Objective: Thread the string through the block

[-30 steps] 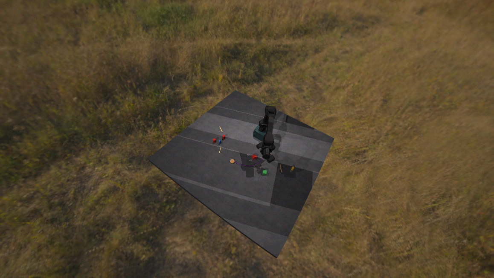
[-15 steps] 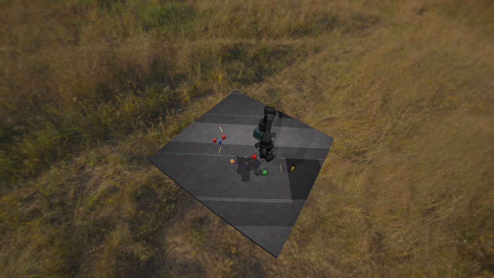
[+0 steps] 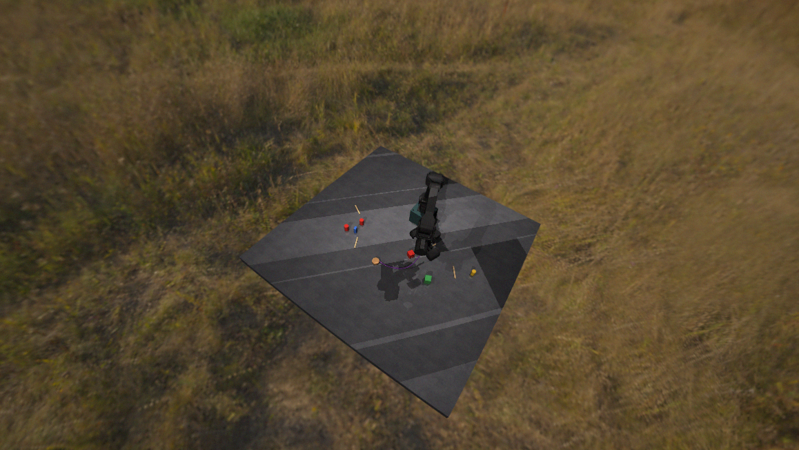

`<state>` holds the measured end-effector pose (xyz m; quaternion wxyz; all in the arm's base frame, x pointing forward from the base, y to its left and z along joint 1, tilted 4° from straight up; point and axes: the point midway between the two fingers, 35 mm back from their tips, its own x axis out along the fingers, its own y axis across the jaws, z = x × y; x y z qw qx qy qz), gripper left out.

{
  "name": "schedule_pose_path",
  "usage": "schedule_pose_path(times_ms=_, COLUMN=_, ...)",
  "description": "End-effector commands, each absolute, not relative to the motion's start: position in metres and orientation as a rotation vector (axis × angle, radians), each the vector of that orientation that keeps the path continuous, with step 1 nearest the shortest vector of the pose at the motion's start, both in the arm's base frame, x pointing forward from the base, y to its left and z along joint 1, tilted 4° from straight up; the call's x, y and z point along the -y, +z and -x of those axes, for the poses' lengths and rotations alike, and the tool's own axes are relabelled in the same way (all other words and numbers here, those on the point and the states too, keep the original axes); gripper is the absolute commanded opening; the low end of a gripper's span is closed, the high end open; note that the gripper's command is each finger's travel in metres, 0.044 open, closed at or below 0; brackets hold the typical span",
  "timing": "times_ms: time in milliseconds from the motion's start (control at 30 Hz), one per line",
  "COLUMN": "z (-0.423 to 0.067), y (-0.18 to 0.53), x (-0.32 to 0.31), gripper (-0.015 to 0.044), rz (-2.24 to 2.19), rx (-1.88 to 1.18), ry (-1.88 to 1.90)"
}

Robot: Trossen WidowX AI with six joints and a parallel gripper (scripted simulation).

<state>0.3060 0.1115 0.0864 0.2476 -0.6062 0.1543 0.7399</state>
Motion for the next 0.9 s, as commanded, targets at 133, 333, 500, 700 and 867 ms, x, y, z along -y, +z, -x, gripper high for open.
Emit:
schedule_pose_path(times_ms=133, z=-0.309, y=0.096, x=-0.105, gripper=0.0000, rz=1.621, rx=-0.394, ry=2.032)
schedule_pose_path(times_ms=333, z=-0.310, y=0.102, x=-0.100, gripper=0.0000, rz=1.598, rx=-0.382, ry=2.043)
schedule_pose_path(times_ms=500, z=-0.311, y=0.108, x=-0.095, gripper=0.0000, rz=1.578, rx=-0.371, ry=2.050)
schedule_pose_path(times_ms=700, z=-0.313, y=0.110, x=-0.094, gripper=0.0000, rz=1.582, rx=-0.352, ry=2.067)
schedule_pose_path(times_ms=867, z=-0.322, y=0.112, x=-0.098, gripper=0.0000, rz=1.673, rx=-0.248, ry=2.166)
